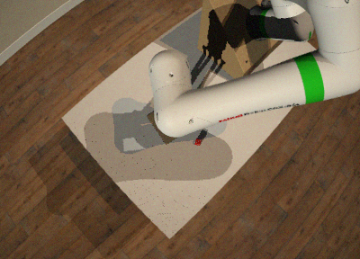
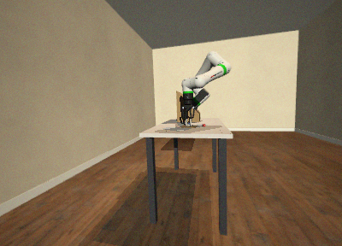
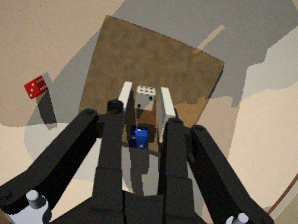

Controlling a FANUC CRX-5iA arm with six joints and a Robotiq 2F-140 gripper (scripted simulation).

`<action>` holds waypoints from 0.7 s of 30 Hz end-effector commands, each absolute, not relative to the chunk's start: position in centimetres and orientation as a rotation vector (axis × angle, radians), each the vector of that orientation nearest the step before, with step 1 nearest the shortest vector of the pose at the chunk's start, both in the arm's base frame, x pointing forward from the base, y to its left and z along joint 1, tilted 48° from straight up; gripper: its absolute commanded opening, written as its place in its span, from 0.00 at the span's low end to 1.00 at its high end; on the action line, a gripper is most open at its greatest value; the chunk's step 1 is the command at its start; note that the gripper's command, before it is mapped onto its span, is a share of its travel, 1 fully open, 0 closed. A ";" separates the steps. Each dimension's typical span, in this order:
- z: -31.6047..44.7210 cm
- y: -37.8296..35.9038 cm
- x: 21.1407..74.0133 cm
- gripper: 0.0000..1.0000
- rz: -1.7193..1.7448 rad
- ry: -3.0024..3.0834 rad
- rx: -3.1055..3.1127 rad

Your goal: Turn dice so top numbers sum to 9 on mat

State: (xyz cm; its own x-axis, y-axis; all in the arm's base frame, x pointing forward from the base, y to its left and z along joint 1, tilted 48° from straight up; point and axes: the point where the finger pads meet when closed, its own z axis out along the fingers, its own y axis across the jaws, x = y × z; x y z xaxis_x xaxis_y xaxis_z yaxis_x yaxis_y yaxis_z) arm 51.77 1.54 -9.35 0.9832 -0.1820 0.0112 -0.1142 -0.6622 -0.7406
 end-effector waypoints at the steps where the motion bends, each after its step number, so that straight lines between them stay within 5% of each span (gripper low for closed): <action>1: -9.2 1.3 51.7 0.21 -0.107 0.206 -2.301; 21: -3.9 -4.4 50.6 0.21 -0.107 0.206 -2.301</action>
State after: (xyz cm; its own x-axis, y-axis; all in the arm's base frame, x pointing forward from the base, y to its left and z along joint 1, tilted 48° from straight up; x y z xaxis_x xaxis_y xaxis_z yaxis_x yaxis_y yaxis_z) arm 50.69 -3.97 -4.27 0.9832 -0.1820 0.0112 -0.1142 -0.6625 -0.7403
